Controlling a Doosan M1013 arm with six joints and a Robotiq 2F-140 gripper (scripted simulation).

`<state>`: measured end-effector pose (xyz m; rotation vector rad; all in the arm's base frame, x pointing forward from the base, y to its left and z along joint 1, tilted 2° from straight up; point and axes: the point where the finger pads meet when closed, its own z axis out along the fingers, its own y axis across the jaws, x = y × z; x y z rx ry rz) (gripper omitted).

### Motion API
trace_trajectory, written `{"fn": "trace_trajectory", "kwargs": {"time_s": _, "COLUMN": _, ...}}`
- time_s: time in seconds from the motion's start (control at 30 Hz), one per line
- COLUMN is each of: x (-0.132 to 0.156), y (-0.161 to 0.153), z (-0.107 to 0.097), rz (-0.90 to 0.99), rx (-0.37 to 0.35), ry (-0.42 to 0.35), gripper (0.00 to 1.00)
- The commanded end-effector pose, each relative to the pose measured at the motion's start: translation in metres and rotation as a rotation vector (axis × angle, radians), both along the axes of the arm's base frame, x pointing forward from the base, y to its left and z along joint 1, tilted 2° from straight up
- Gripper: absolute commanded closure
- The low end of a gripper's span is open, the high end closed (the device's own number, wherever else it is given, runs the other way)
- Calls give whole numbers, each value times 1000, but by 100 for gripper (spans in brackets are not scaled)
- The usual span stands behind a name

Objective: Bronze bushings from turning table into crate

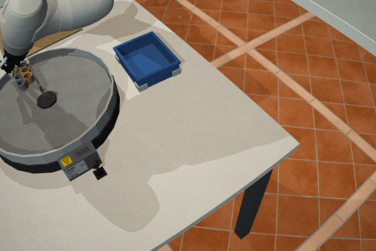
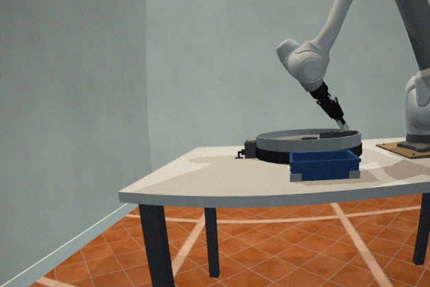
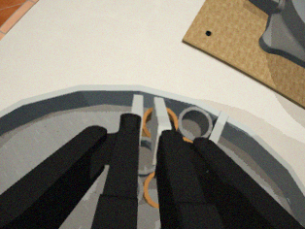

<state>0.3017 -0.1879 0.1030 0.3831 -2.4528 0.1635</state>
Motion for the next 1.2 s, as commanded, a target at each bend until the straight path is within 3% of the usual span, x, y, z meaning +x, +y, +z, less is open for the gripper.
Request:
{"fn": "trace_trajectory", "kwargs": {"time_s": 0.0, "x": 0, "y": 0, "z": 0, "rz": 0, "rx": 0, "ry": 0, "gripper": 94}}
{"fn": "trace_trajectory", "kwargs": {"time_s": 0.2, "x": 0, "y": 0, "z": 0, "rz": 0, "rx": 0, "ry": 0, "gripper": 94}}
{"fn": "trace_trajectory", "kwargs": {"time_s": 0.23, "x": 0, "y": 0, "z": 0, "rz": 0, "rx": 0, "ry": 0, "gripper": 100}}
{"fn": "trace_trajectory", "kwargs": {"time_s": 1.17, "x": 0, "y": 0, "z": 0, "rz": 0, "rx": 0, "ry": 0, "gripper": 100}}
